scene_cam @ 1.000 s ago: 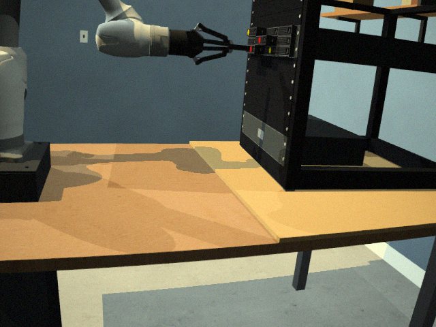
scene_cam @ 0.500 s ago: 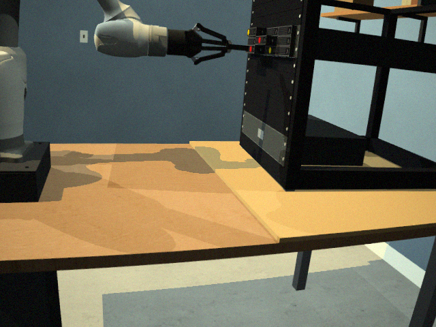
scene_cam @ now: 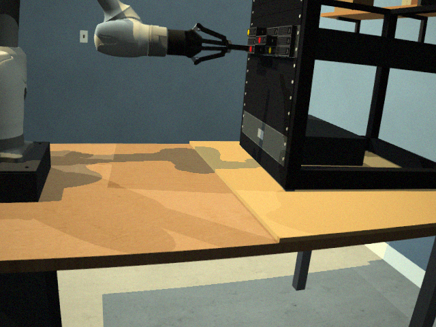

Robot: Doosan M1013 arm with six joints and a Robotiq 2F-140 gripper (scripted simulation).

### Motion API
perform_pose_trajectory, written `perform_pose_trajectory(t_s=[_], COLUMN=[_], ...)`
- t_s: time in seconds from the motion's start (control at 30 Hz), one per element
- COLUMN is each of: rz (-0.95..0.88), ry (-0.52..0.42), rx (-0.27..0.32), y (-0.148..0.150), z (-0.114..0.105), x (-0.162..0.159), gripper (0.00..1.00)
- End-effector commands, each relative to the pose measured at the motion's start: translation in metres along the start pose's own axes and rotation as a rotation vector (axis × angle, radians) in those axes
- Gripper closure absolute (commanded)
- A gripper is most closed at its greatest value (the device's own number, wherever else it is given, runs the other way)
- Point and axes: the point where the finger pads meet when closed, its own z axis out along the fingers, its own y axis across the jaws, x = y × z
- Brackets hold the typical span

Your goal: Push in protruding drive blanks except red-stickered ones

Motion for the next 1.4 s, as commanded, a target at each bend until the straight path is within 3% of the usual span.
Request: perform_pose_trajectory(t_s=[0.0,0.33,1.03,1.37], rz=[-0.003,-0.003,-0.003,-0.003], ry=[0.0,0.0,0.0,0.0], rx=[-0.002,-0.002,-0.002,-0.002], y=[0.001,0.007,0.051,0.058], z=[-0.003,-0.004,-0.01,-0.011], x=[0.001,0.013,0.101,0.114], gripper=[0.9,0.9,0.9,0.9])
